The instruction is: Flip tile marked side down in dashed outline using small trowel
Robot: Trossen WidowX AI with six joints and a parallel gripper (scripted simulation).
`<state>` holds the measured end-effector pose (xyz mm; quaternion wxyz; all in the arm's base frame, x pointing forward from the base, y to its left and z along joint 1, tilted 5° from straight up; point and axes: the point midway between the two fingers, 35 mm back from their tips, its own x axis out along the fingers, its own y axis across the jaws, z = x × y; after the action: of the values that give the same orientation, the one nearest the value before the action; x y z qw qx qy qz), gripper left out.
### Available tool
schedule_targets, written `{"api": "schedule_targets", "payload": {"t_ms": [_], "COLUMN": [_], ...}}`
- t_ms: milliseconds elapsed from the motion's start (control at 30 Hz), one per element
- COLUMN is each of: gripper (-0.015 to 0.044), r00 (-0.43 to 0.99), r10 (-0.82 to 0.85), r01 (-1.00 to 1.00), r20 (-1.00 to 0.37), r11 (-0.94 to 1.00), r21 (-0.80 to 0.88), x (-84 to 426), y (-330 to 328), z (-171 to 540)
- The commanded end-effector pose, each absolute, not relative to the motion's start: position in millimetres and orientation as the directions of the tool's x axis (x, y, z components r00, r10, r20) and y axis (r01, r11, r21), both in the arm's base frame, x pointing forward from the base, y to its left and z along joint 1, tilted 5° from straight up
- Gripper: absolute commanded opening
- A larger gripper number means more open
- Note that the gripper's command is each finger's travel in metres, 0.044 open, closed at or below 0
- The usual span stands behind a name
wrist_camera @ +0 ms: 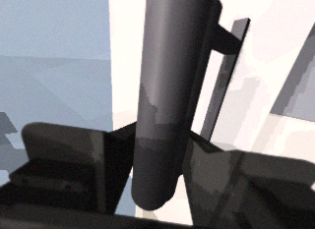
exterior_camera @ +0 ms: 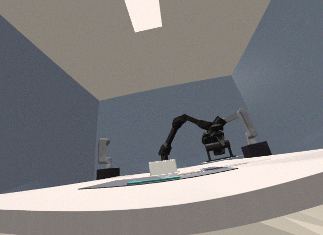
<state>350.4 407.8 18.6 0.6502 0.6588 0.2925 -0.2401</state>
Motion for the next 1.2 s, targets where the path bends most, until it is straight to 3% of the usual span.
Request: {"api": "schedule_targets", "payload": {"t_ms": [0,1167], "gripper": [0.0,0.0], "r00": [0.722,0.722], "r10": [0.075,0.074], "r01": [0.689,0.69], "r20": [-0.688,-0.688], "r11": [0.007,0.008], "r21": [0.724,0.724], "x": [352,351], "y": [410,395], "z": [19,-18]}}
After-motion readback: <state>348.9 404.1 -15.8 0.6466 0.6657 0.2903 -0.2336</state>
